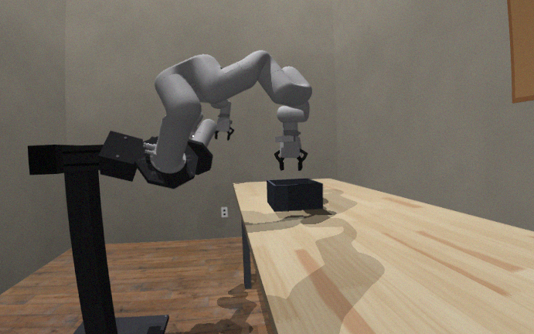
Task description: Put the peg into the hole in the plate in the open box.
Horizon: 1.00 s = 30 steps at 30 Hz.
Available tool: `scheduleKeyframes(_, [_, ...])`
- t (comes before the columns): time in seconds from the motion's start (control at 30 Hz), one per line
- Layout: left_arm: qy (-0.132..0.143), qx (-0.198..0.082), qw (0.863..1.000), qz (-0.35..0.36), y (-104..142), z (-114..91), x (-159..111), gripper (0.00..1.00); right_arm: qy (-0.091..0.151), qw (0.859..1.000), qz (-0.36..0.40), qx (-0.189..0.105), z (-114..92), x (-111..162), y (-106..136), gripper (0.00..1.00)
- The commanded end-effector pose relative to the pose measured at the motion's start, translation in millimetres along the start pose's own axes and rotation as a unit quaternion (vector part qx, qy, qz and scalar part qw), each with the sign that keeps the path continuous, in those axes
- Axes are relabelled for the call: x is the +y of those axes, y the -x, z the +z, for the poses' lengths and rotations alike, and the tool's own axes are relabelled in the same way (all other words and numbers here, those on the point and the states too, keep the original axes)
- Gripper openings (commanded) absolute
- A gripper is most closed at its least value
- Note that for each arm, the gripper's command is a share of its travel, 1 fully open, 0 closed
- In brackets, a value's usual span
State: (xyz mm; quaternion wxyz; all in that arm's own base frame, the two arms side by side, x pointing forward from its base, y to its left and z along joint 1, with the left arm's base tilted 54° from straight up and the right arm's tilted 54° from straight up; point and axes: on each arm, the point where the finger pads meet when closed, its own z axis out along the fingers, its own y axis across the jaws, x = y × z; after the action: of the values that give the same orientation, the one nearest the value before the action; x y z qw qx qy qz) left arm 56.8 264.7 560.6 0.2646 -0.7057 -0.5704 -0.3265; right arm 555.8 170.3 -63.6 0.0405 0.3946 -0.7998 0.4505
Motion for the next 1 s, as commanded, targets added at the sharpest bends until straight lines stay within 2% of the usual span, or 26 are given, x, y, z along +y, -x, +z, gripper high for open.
scheduleKeyframes(0.0, [-0.028, 0.002, 0.999, -0.024, -0.5, -1.5, -20.0, 1.0, 0.0, 1.0, 0.0, -0.003, -3.6, 0.3, 2.0, 1.0])
scheduleKeyframes(0.1, [-0.033, 0.002, 0.999, -0.029, -0.3, -1.8, -24.2, 1.0, 0.0, 1.0, 0.0, -0.003, -3.6, 0.3, 2.0, 1.0])
scheduleKeyframes(0.17, [-0.054, 0.002, 0.998, -0.046, 0.7, -3.0, -38.3, 1.0, 0.0, 1.0, 0.0, -0.003, -3.6, 0.3, 2.0, 1.0])
scheduleKeyframes(0.57, [-0.118, 0.002, 0.988, -0.1, 7.5, -10.9, -83.2, 1.0, 0.0, 1.0, 0.0, -0.003, -3.6, 0.3, 2.0, 1.0])
scheduleKeyframes(0.97, [-0.135, 0.002, 0.984, -0.115, 10.1, -13.9, -94.7, 1.0, 0.0, 1.0, 0.0, -0.003, -3.6, 0.3, 2.0, 1.0])
